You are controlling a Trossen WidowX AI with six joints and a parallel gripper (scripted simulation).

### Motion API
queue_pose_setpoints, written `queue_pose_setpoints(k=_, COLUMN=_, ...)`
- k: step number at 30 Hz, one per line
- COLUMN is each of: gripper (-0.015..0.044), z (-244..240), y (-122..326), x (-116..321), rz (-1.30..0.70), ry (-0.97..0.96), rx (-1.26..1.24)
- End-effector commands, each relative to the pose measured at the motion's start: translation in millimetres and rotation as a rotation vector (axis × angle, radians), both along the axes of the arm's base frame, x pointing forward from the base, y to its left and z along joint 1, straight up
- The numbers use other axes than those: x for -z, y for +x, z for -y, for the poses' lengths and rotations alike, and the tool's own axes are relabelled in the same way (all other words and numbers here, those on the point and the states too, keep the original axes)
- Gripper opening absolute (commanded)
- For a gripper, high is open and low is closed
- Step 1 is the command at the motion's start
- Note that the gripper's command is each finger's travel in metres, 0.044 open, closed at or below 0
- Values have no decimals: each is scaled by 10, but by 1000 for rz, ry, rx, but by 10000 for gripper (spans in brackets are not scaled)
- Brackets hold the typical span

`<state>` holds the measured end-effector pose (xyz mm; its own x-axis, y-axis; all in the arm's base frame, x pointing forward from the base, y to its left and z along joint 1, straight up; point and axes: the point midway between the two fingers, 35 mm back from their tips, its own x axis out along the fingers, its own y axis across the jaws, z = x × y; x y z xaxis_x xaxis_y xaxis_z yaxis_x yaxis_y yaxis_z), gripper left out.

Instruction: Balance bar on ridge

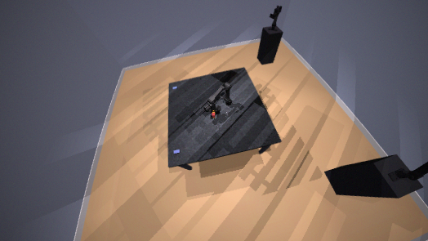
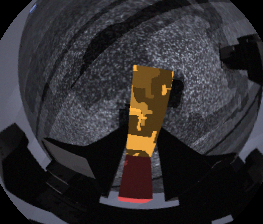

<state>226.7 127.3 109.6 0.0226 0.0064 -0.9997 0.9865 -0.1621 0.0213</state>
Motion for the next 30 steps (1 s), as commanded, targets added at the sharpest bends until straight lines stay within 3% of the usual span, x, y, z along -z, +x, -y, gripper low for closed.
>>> queue_pose_setpoints(k=1, gripper=0, z=-9, y=-3, x=9, rz=-3, ry=5, rx=1)
queue_pose_setpoints(k=30, gripper=0, z=-10, y=-2, x=33, rz=-3, ry=5, rx=1)
